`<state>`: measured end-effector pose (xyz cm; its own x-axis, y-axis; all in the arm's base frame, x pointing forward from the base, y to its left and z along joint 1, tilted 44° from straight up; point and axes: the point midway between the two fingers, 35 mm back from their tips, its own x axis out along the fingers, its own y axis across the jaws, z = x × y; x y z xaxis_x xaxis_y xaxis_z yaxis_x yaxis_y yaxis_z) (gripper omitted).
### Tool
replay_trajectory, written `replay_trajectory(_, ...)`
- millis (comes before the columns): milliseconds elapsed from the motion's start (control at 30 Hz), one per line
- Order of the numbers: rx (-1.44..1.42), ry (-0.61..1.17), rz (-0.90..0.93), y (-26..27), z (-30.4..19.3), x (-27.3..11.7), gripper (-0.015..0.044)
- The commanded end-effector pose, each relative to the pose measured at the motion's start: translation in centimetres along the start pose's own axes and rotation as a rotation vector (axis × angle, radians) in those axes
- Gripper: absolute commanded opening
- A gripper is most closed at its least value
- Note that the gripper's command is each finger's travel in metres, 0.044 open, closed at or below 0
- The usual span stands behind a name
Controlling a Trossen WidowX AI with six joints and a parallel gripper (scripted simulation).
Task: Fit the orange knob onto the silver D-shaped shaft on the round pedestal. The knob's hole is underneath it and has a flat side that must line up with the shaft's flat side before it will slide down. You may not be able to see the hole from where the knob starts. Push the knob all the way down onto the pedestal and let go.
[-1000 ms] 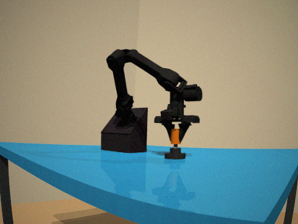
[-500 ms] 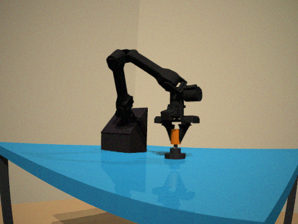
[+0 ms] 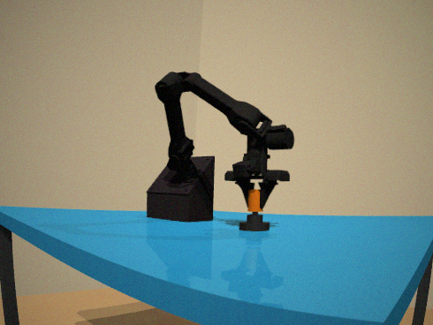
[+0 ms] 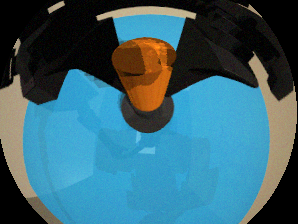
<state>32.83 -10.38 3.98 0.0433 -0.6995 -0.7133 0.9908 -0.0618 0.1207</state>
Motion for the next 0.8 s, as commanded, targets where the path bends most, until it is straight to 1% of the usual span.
replay_trajectory(0, -0.004, 0.001, 0.003, 0.01, -0.14, 0.34, 0.0000)
replay_trajectory(233, -0.004, 0.001, 0.003, -0.13, -0.23, 1.05, 0.0000)
replay_trajectory(500, 0.004, 0.000, 0.001, -0.04, -0.02, 0.93, 0.0000)
replay_trajectory(767, 0.004, 0.000, 0.001, -0.04, -0.02, 0.93, 0.0210)
